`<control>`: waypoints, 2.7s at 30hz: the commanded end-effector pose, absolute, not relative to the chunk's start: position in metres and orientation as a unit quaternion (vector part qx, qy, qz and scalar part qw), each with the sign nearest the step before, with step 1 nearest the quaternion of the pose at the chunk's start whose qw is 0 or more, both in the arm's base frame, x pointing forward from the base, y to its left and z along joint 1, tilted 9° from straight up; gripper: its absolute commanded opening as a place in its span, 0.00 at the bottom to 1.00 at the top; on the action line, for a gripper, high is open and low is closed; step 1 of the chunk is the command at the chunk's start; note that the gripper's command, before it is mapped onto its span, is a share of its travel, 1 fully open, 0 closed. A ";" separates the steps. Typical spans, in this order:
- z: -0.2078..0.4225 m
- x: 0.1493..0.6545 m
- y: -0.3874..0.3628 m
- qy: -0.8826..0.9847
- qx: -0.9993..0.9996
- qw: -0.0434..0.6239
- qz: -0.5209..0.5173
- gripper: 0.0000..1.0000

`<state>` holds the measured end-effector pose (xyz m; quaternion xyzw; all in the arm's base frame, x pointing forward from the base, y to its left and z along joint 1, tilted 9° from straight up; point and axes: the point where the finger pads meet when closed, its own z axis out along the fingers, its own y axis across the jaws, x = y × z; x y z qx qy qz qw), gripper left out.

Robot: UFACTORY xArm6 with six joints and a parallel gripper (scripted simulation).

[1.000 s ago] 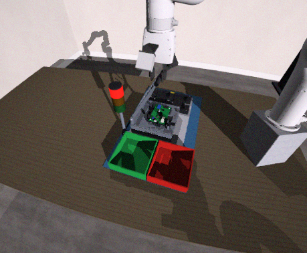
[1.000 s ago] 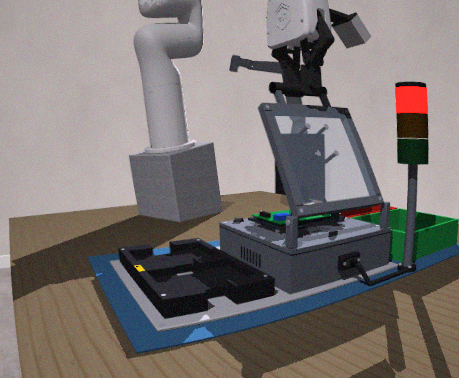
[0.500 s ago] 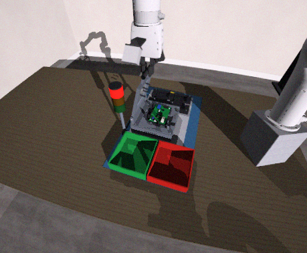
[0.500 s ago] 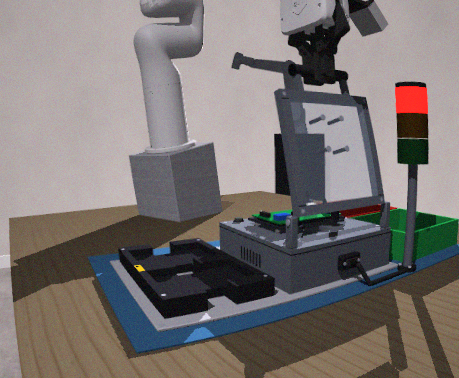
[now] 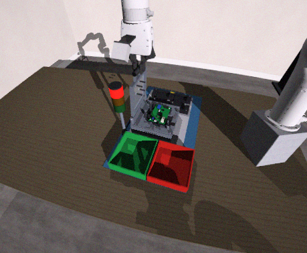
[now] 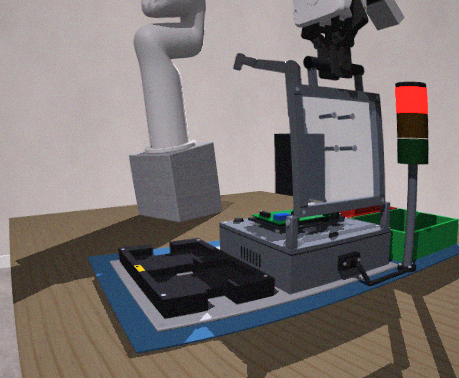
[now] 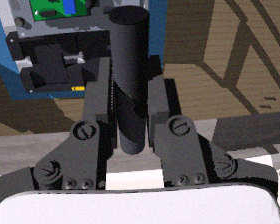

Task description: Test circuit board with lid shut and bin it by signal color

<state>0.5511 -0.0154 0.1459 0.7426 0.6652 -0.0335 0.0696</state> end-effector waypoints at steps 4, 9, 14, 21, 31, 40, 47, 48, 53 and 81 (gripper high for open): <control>0.149 0.567 -0.016 0.665 0.742 0.071 -0.032 0.00; 0.149 0.575 -0.017 0.665 0.742 0.071 -0.032 0.00; 0.149 0.579 -0.017 0.665 0.742 0.071 -0.032 0.00; 0.149 0.586 -0.018 0.665 0.742 0.071 -0.032 0.00; 0.149 0.592 -0.019 0.665 0.742 0.071 -0.032 0.00; 0.148 0.594 -0.019 0.665 0.742 0.071 -0.032 0.00; 0.148 0.595 -0.019 0.665 0.742 0.071 -0.032 0.00; 0.148 0.595 -0.019 0.665 0.742 0.071 -0.032 0.00; 0.148 0.595 -0.019 0.665 0.742 0.071 -0.032 0.00; 0.148 0.595 -0.019 0.665 0.742 0.071 -0.032 0.51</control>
